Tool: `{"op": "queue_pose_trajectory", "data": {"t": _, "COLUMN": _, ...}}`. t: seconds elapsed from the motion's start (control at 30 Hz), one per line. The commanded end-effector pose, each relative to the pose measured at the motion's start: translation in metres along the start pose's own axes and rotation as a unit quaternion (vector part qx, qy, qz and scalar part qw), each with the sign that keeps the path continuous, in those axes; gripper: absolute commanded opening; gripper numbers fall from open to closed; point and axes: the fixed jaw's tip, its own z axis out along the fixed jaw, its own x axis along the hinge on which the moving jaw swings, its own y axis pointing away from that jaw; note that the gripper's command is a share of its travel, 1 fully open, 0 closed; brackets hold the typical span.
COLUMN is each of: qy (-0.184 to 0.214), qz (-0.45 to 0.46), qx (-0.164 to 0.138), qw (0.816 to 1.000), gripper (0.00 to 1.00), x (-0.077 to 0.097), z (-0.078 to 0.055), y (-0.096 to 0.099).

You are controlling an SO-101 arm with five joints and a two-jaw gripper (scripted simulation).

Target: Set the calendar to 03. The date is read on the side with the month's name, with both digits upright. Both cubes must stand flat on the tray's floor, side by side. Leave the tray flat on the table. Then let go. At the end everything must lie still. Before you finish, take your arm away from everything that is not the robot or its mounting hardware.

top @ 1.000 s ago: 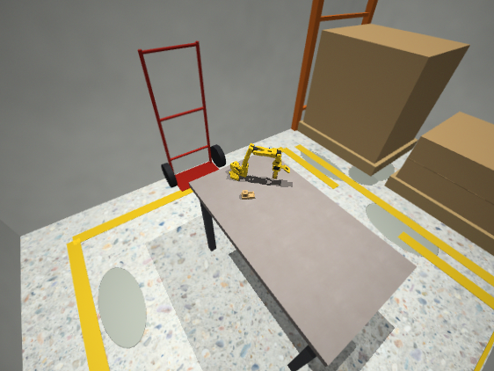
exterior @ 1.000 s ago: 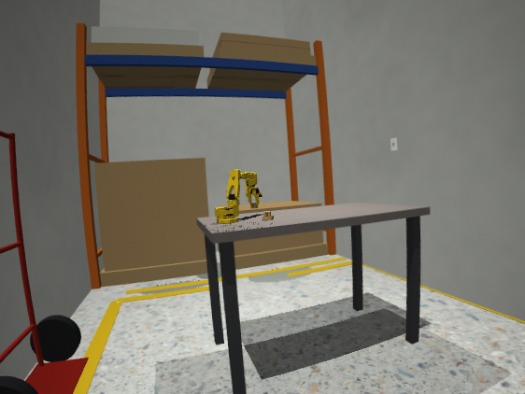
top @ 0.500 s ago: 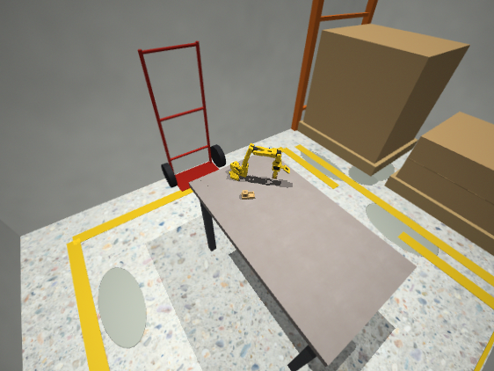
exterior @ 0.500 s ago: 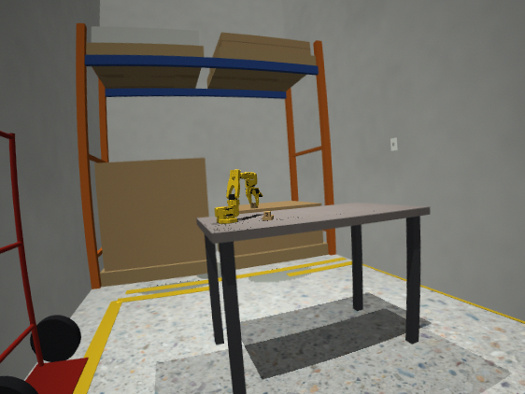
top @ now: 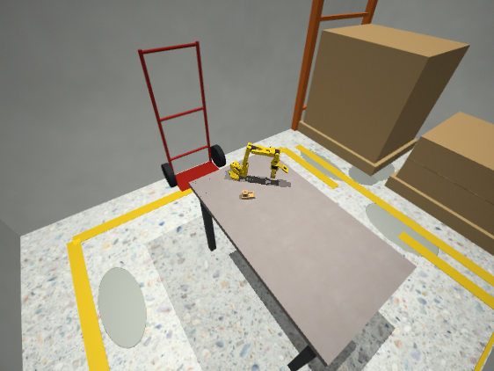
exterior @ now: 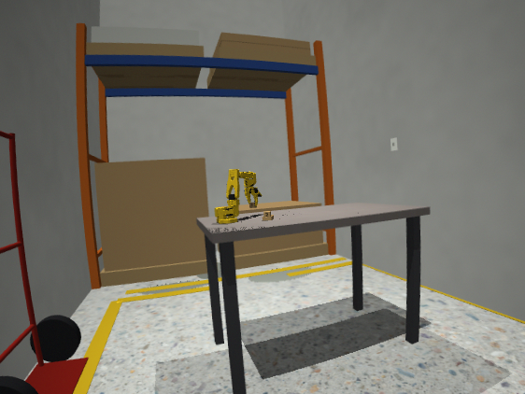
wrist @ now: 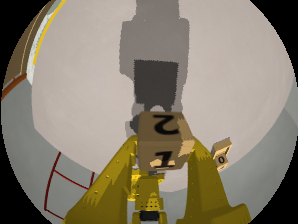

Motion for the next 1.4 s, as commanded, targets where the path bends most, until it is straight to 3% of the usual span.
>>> {"op": "queue_pose_trajectory", "data": {"t": 0.0, "qy": -0.04, "qz": -0.005, "qx": -0.002, "qw": 0.999, "gripper": 0.0, "x": 0.006, "z": -0.012, "y": 0.004}}
{"op": "queue_pose_trajectory", "data": {"t": 0.5, "qy": -0.04, "qz": -0.027, "qx": -0.002, "qw": 0.999, "gripper": 0.0, "x": 0.047, "z": 0.001, "y": 0.009}}
{"op": "queue_pose_trajectory", "data": {"t": 1.37, "qy": -0.048, "qz": -0.025, "qx": -0.003, "qw": 0.999, "gripper": 0.0, "x": 0.049, "z": 0.0, "y": 0.011}}
